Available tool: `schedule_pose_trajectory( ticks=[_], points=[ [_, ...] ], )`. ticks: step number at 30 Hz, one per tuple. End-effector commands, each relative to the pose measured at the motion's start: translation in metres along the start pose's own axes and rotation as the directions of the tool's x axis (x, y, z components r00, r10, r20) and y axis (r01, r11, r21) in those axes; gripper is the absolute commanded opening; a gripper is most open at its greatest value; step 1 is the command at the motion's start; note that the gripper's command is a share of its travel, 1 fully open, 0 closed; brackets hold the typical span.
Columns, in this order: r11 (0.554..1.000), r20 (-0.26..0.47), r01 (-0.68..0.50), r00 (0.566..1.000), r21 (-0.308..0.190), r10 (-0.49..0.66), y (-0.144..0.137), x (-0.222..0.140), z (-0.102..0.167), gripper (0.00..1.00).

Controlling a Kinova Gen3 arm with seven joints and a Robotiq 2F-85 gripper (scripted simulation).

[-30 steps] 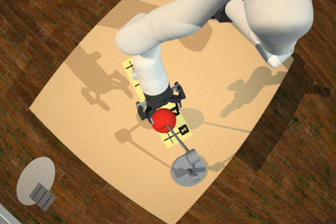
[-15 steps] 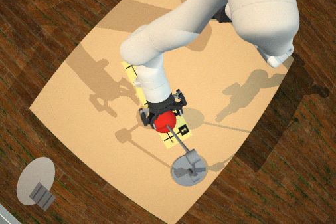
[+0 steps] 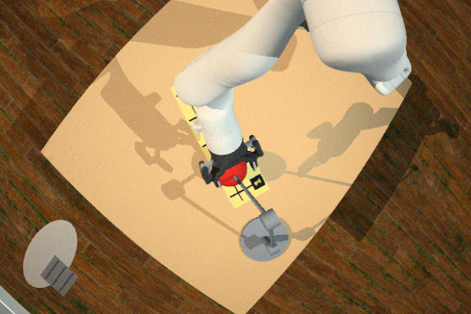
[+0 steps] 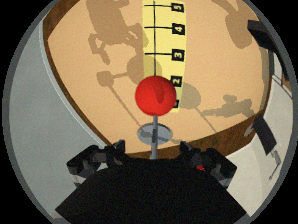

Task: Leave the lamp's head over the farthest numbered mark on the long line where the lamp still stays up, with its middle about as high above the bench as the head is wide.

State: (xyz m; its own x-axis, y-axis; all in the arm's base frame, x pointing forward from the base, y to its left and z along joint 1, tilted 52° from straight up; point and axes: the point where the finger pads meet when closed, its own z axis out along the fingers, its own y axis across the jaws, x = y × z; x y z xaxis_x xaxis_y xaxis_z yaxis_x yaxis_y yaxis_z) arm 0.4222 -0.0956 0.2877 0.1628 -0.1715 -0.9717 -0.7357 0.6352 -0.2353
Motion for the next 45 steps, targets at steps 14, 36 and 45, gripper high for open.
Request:
schedule_pose_trajectory(
  ticks=[14,36,45],
  points=[
    [1.0,-0.007,0.004,1.0,0.001,-0.004,0.0,0.0,0.036,1.0],
    [1.0,0.0,0.0,1.0,-0.013,0.0,0.004,-0.002,0.043,0.0],
    [1.0,0.0,0.001,1.0,-0.012,-0.001,0.004,-0.002,0.042,0.0]
  ],
)
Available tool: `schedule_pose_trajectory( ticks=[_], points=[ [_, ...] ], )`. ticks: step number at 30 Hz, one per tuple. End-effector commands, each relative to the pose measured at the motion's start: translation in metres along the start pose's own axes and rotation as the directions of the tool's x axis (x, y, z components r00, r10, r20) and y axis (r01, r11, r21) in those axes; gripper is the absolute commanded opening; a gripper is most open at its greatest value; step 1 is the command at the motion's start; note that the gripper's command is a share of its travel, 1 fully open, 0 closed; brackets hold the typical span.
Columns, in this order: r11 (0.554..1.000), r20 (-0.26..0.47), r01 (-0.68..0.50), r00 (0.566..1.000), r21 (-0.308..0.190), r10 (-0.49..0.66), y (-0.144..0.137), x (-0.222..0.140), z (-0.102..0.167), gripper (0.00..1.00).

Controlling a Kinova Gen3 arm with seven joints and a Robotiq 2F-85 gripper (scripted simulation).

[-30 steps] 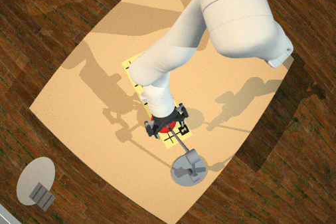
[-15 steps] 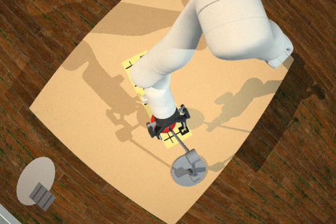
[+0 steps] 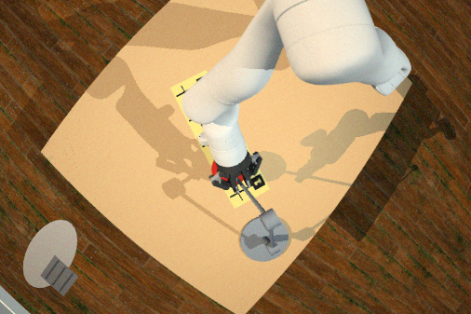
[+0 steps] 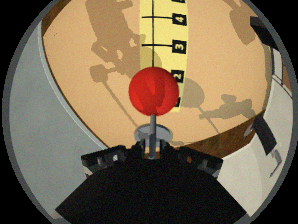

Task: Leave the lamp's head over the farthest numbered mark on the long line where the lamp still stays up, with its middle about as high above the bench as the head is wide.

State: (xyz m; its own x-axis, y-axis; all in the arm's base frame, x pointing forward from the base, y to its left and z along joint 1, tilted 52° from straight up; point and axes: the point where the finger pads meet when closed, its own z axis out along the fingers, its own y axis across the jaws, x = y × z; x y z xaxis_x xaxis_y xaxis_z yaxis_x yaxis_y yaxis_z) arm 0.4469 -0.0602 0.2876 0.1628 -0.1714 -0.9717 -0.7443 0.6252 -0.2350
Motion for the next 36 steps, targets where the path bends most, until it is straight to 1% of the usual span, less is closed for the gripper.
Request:
schedule_pose_trajectory(
  ticks=[1,21,36],
  points=[
    [1.0,0.0,0.001,1.0,0.002,-0.001,0.0,0.0,-0.001,0.0],
    [1.0,0.0,0.001,1.0,0.001,-0.001,0.0,0.0,-0.001,0.0],
    [1.0,0.0,0.005,1.0,-0.004,-0.005,-0.001,0.033,-0.02,0.0]
  ],
)
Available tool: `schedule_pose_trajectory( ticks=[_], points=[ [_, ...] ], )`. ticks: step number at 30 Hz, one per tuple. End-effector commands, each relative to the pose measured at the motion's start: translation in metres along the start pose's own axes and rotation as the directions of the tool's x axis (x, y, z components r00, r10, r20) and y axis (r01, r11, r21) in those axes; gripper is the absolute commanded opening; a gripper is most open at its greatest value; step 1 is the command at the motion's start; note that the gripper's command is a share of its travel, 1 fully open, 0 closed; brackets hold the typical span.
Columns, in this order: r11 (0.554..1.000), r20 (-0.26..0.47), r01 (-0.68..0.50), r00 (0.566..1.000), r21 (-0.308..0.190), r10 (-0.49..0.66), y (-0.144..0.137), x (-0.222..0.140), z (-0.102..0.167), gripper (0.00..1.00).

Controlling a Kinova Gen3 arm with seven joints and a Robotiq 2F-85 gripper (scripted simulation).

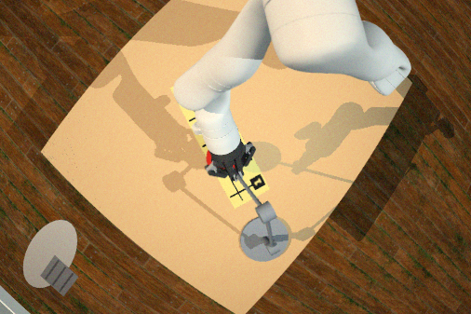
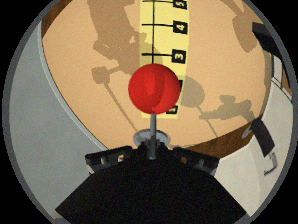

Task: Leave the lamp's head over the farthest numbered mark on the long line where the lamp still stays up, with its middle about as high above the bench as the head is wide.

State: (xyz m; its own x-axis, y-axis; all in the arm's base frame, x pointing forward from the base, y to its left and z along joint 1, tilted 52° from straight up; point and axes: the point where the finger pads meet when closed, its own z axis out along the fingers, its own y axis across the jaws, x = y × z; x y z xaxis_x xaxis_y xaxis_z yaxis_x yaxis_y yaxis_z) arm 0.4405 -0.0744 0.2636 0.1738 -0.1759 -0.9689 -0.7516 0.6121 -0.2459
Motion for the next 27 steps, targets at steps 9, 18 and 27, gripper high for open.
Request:
schedule_pose_trajectory(
  ticks=[9,18,27],
  points=[
    [1.0,-0.003,-0.005,1.0,0.009,0.005,-0.003,0.023,-0.014,0.0],
    [1.0,-0.003,-0.003,1.0,0.007,0.003,-0.004,0.039,-0.024,0.0],
    [1.0,-0.003,-0.003,1.0,0.007,0.003,-0.005,0.041,-0.025,0.0]
  ],
)
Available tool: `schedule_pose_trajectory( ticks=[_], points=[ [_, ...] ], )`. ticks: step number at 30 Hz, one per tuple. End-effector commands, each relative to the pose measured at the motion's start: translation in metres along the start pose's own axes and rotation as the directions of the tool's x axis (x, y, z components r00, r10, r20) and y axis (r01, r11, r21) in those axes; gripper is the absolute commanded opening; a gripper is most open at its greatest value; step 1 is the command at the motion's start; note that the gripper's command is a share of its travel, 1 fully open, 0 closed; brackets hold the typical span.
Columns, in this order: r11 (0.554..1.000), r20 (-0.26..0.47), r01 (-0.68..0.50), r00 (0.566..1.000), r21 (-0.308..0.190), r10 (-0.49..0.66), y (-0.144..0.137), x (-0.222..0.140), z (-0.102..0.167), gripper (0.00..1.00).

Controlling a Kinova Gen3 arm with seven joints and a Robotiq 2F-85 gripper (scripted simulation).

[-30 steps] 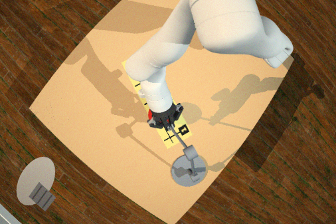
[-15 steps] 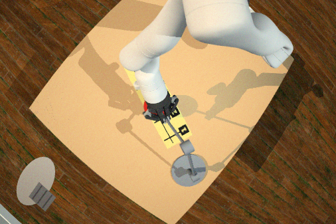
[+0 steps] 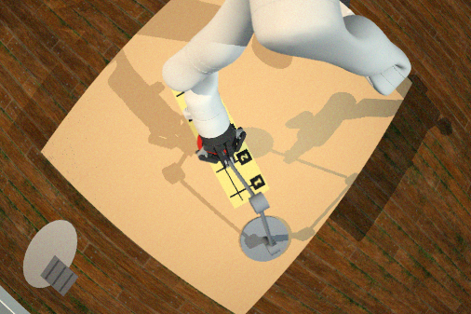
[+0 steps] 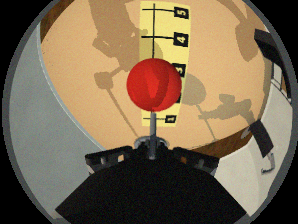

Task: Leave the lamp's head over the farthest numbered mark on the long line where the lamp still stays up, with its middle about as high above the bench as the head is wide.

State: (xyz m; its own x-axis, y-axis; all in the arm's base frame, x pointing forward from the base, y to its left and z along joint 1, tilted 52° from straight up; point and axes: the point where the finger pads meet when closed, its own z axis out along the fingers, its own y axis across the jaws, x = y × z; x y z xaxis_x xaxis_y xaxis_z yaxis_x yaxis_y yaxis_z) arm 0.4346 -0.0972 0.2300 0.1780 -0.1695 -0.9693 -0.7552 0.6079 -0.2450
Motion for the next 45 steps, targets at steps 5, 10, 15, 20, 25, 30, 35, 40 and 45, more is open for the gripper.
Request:
schedule_pose_trajectory(
  ticks=[5,10,15,20,25,30,35,40,45],
  points=[
    [1.0,-0.011,-0.002,1.0,0.013,0.002,-0.0046,0.0063,-0.0056,0.0],
    [1.0,-0.011,-0.002,1.0,0.013,0.002,-0.005,0.0068,-0.0061,0.0],
    [1.0,-0.011,-0.002,1.0,0.013,0.002,-0.0051,0.0068,-0.0074,0.0],
    [1.0,-0.011,-0.002,1.0,0.013,0.002,-0.0053,0.0069,-0.0086,0.0],
    [1.0,-0.011,-0.002,1.0,0.013,0.002,-0.0054,0.0069,-0.0096,0.0],
    [1.0,-0.008,-0.001,1.0,0.01,0.001,-0.0046,0.0059,-0.0085,1.0],
    [1.0,-0.005,-0.001,1.0,0.006,0.001,-0.0035,0.0046,-0.0071,1.0],
    [1.0,-0.002,0.0,1.0,0.002,0.0,-0.0025,0.0033,-0.0057,1.0],
    [1.0,-0.002,0.0,1.0,0.002,0.0,-0.0023,0.0031,-0.0054,1.0]
  ],
)
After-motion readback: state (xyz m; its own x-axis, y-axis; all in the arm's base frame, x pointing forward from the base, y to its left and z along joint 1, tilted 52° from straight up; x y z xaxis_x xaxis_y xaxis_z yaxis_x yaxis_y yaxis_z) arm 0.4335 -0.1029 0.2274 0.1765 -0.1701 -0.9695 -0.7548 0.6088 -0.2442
